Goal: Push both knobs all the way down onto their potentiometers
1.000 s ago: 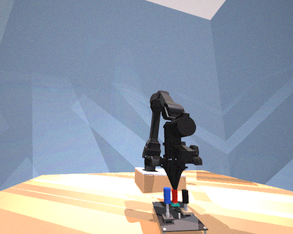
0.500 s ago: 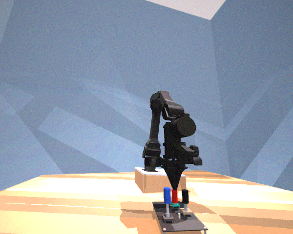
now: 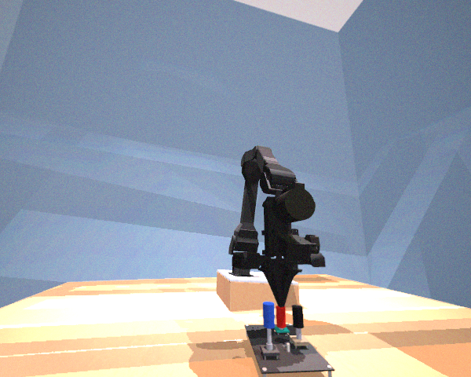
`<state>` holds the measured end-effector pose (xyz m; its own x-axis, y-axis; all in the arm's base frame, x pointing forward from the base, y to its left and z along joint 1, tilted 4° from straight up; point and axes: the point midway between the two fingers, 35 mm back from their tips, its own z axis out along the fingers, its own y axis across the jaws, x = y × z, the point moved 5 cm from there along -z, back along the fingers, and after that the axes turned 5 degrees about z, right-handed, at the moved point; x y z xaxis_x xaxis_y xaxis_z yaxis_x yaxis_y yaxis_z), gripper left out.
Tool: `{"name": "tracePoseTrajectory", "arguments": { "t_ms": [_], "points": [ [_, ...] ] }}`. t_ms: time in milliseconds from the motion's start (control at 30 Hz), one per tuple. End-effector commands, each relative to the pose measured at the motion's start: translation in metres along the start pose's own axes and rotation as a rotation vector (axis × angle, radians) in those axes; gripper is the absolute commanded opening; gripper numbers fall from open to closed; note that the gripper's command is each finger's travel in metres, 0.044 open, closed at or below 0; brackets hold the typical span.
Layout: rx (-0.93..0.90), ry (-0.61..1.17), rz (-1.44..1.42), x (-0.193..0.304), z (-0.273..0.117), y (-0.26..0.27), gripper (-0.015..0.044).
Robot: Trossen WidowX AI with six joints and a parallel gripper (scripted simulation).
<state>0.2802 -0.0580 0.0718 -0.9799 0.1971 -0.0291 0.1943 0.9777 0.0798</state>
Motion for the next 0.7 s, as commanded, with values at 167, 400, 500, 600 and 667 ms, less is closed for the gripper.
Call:
{"name": "tracePoseTrajectory", "arguments": {
  "t_ms": [167,400,500,600,667],
  "points": [
    [0.003,0.005,0.005,-0.0013,0.0078,-0.0006,0.0000],
    [0.003,0.005,0.005,-0.0013,0.0085,-0.0006,0.0000],
    [0.003,0.005,0.005,-0.0013,0.0083,-0.0006,0.0000],
    [0.003,0.005,0.005,-0.0015,0.0061,-0.0006,0.0000],
    [0.003,0.005,0.005,-0.0016,0.0035,-0.0006,0.0000]
  ]
}}
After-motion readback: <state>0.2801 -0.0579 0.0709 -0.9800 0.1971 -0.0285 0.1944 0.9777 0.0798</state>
